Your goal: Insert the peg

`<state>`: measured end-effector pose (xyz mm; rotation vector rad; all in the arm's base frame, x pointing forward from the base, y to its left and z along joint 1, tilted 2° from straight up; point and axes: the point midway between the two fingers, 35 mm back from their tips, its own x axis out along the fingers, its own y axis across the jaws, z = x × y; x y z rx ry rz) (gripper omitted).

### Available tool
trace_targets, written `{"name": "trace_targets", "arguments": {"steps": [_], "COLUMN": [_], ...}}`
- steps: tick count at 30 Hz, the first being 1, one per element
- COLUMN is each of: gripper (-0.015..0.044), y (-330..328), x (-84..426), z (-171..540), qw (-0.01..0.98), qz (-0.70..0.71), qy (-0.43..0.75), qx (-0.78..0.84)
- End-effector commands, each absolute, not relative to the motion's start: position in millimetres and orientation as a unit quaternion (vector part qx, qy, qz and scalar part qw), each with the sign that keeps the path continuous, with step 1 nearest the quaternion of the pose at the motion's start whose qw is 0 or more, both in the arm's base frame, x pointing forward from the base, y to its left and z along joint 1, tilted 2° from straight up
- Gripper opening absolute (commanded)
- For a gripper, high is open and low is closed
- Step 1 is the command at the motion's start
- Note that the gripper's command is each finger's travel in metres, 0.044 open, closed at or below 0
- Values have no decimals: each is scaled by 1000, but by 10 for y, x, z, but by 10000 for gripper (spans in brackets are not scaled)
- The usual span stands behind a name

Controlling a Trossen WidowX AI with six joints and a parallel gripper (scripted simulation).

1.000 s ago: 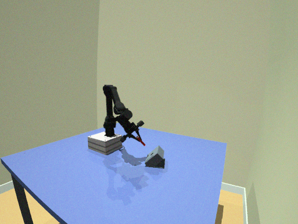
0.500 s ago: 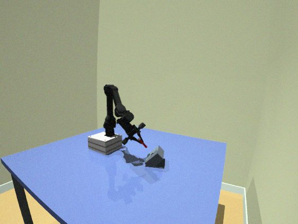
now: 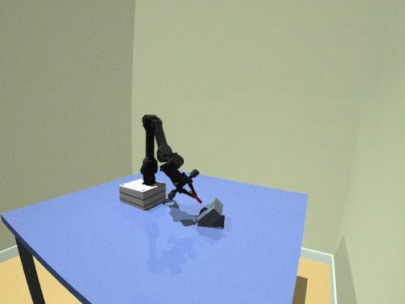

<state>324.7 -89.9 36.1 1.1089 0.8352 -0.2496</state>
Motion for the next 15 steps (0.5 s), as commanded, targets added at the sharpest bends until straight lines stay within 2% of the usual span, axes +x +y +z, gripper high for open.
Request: {"name": "trace_targets", "arguments": {"steps": [1, 15], "gripper": [0, 0], "y": [-901, -886], "x": [3256, 3321], "z": [322, 247], "qw": [760, 764], "qz": [-117, -114], "qy": [384, 380], "qx": [511, 508]}}
